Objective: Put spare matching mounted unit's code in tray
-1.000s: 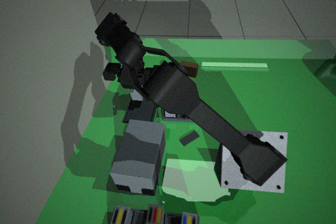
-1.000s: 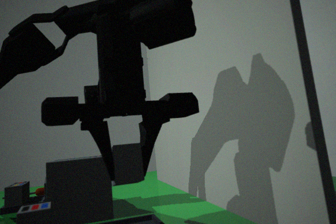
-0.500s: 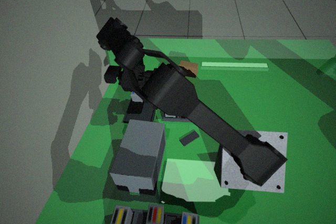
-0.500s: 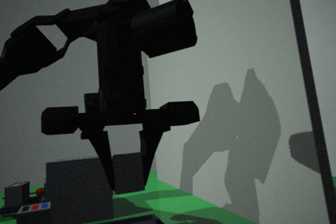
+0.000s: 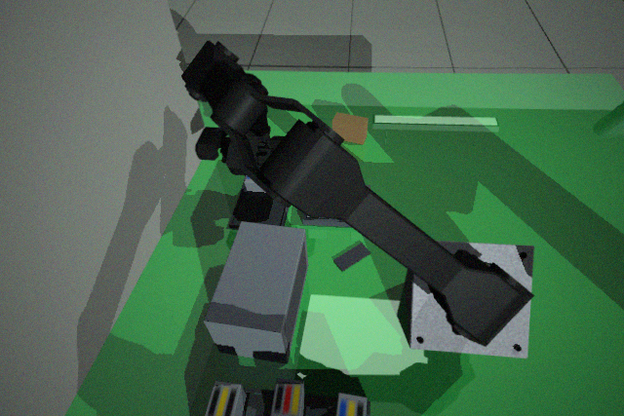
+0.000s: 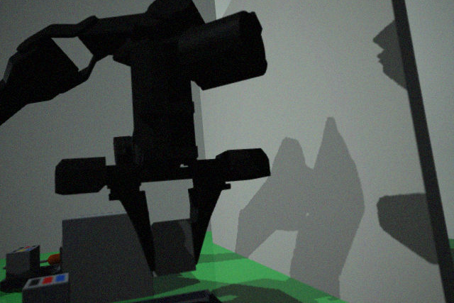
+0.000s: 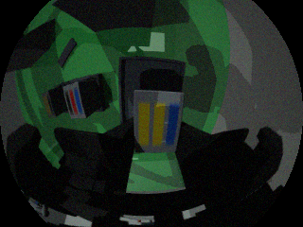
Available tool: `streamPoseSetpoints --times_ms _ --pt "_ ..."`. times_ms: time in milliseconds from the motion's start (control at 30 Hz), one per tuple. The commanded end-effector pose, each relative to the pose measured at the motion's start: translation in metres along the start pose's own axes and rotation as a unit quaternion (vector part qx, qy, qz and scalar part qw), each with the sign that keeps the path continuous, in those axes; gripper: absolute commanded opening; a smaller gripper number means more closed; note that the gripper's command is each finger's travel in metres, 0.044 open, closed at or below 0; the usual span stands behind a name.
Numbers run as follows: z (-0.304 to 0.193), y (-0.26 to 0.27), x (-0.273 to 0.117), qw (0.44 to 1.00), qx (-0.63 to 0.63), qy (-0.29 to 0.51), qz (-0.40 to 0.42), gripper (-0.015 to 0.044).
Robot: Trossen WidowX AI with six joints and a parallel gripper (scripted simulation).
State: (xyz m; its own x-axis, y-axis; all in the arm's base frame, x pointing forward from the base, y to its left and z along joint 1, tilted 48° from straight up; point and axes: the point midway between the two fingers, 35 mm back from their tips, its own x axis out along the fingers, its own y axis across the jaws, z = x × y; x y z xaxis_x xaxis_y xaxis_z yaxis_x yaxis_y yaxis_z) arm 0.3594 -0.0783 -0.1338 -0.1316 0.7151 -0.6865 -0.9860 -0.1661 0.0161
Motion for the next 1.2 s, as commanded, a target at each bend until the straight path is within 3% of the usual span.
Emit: streamPoseSetpoints --times_ms 0,1133,1167 --pt "0.001 0.0 0.003 1.0 0.002 -0.001 -0.001 0.0" --pt "0.003 0.003 0.028 1.0 0.002 -0.003 -0.001 0.0" --pt "0.002 0.003 0.026 1.0 0.0 -0.001 0.0 0.0026"
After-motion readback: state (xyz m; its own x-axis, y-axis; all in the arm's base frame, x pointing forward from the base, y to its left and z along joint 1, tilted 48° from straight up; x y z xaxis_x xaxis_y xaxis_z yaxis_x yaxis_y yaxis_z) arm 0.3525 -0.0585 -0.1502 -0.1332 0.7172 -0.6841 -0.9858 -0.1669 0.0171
